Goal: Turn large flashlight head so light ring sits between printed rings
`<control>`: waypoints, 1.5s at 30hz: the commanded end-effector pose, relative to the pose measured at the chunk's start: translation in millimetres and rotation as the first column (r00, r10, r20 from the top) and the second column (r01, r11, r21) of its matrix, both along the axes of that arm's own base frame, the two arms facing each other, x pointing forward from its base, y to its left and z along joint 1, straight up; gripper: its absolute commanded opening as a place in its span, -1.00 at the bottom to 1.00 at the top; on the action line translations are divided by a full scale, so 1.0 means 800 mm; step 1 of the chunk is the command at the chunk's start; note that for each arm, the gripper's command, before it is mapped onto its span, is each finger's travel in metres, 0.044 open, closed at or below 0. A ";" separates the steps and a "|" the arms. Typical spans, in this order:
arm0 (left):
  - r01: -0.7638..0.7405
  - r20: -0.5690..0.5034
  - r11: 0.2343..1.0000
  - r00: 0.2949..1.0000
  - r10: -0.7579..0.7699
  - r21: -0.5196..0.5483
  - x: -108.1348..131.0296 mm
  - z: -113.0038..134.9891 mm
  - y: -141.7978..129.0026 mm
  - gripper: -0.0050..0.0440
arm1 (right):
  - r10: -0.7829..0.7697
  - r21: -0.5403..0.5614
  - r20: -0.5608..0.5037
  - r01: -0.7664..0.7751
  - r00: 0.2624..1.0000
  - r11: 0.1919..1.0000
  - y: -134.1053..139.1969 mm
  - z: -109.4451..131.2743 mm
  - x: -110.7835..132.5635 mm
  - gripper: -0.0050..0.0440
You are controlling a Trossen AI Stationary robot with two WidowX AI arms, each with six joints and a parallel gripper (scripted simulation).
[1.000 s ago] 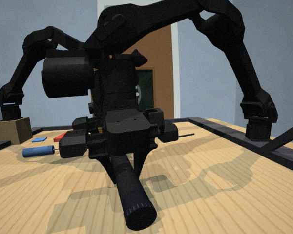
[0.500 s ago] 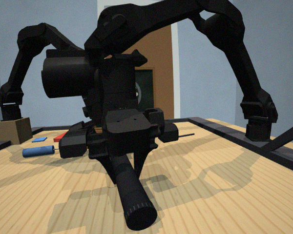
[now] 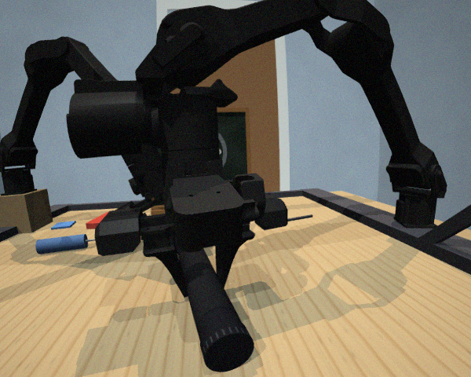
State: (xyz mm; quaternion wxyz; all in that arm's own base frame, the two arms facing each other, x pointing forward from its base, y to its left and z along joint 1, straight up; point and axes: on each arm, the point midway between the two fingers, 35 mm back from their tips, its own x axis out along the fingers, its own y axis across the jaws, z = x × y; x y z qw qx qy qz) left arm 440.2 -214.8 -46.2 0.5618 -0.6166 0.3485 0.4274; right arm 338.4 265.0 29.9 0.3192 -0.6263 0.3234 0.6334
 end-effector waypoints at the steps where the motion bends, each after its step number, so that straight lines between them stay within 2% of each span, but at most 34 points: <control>1: -0.007 0.031 1.000 0.999 0.007 -0.015 0.008 0.017 -0.001 1.00 | -0.005 0.020 0.030 0.004 1.000 1.000 0.003 0.014 0.006 -0.26; 12: -0.007 0.031 1.000 0.999 0.007 -0.015 0.008 0.017 -0.001 1.00 | -0.005 0.020 0.030 0.004 1.000 1.000 0.003 0.014 0.006 -0.26; 20: -0.007 0.032 1.000 0.999 0.007 -0.015 0.000 0.037 -0.002 1.00 | -0.005 0.020 0.030 0.004 1.000 1.000 0.003 0.014 0.006 -0.26; 30: -0.005 0.038 1.000 0.999 0.006 -0.019 -0.018 0.079 -0.005 1.00 | -0.005 0.020 0.030 0.004 1.000 1.000 0.003 0.014 0.006 -0.26; 45: -0.006 0.036 1.000 0.999 0.007 -0.017 -0.018 0.078 -0.004 1.00 | -0.005 0.020 0.030 0.004 1.000 1.000 0.003 0.014 0.006 -0.26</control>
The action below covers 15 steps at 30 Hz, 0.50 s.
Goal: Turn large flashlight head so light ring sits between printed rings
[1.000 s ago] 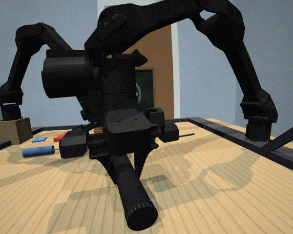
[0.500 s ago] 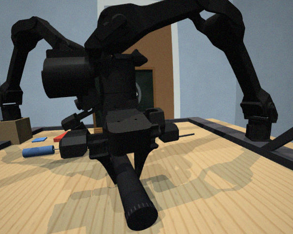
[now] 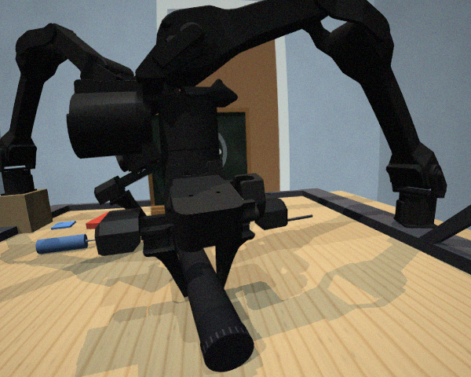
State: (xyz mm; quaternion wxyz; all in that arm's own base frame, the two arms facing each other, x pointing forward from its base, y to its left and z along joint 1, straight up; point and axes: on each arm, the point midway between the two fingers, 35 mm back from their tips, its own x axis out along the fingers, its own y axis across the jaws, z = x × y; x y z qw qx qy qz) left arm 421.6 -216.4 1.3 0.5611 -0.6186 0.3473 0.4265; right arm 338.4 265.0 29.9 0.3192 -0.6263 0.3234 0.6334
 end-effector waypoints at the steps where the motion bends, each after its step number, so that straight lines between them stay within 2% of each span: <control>1: -0.004 0.032 1.000 0.999 0.004 -0.014 0.005 0.019 -0.002 1.00 | -0.005 0.020 0.030 0.004 1.000 1.000 0.003 0.014 0.006 -0.26; 10: -0.004 0.033 1.000 0.999 0.005 -0.021 0.012 0.023 -0.005 1.00 | -0.005 0.020 0.030 0.004 1.000 1.000 0.003 0.014 0.006 -0.26; 15: 0.004 -0.038 1.000 0.999 -0.005 -0.030 0.021 0.025 -0.007 1.00 | -0.005 0.020 0.030 0.004 1.000 1.000 0.003 0.014 0.006 -0.26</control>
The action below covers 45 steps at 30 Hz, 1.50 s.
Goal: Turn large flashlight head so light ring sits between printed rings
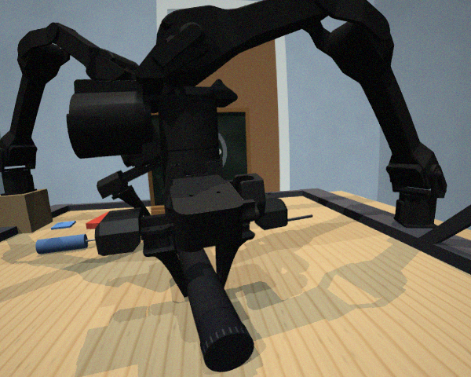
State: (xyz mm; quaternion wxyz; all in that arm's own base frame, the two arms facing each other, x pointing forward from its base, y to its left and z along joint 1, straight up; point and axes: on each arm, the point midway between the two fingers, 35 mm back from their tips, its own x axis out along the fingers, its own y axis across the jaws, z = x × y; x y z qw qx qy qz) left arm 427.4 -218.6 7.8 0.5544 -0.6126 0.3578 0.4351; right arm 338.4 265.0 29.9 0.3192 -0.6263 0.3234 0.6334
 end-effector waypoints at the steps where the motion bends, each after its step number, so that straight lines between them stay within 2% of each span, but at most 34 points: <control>1: 0.004 -0.028 1.000 1.000 -0.005 -0.027 0.016 0.016 -0.004 1.00 | -0.005 0.020 0.030 0.004 1.000 1.000 0.003 0.014 0.006 -0.26; 9: 0.008 -0.198 0.999 0.980 -0.015 -0.036 0.017 0.012 0.002 1.00 | -0.005 0.020 0.030 0.004 1.000 1.000 0.003 0.014 0.006 -0.26; 15: 0.009 -0.234 1.000 0.972 -0.015 -0.027 0.010 0.003 0.005 1.00 | -0.005 0.020 0.030 0.004 1.000 1.000 0.003 0.014 0.006 -0.26; 18: 0.008 -0.199 0.999 0.980 -0.015 -0.037 0.018 0.010 0.001 1.00 | -0.005 0.020 0.030 0.004 1.000 1.000 0.003 0.014 0.006 -0.26; 35: 0.012 -0.183 0.999 0.983 -0.019 -0.044 0.020 0.019 -0.001 1.00 | -0.005 0.020 0.030 0.004 1.000 1.000 0.003 0.014 0.006 -0.26; 45: 0.012 -0.183 0.999 0.983 -0.020 -0.044 0.023 0.007 -0.001 1.00 | -0.005 0.020 0.030 0.004 1.000 1.000 0.003 0.014 0.006 -0.26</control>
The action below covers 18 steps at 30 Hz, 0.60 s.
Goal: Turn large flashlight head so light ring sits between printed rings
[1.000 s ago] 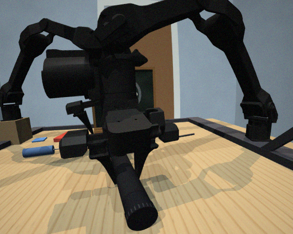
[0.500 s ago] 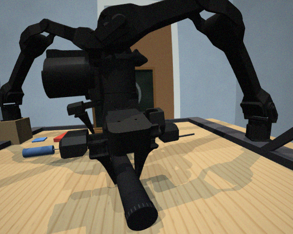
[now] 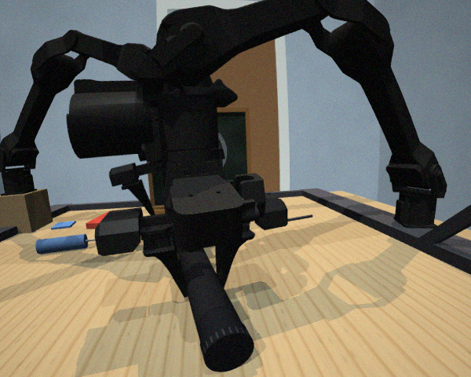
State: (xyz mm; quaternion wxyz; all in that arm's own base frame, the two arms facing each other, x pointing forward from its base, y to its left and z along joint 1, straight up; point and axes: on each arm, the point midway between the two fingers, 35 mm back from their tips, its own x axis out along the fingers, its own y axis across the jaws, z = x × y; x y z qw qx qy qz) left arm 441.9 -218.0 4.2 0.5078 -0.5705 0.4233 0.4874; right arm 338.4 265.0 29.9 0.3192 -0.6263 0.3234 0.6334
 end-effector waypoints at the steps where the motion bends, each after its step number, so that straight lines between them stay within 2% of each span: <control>1: 0.002 0.020 1.000 1.000 -0.002 -0.012 0.004 0.008 -0.002 1.00 | -0.005 0.020 0.030 0.004 1.000 1.000 0.003 0.014 0.006 -0.26; 18: 0.002 0.010 1.000 1.000 -0.002 -0.007 0.007 -0.028 0.000 1.00 | -0.005 0.020 0.030 0.004 1.000 1.000 0.003 0.014 0.006 -0.26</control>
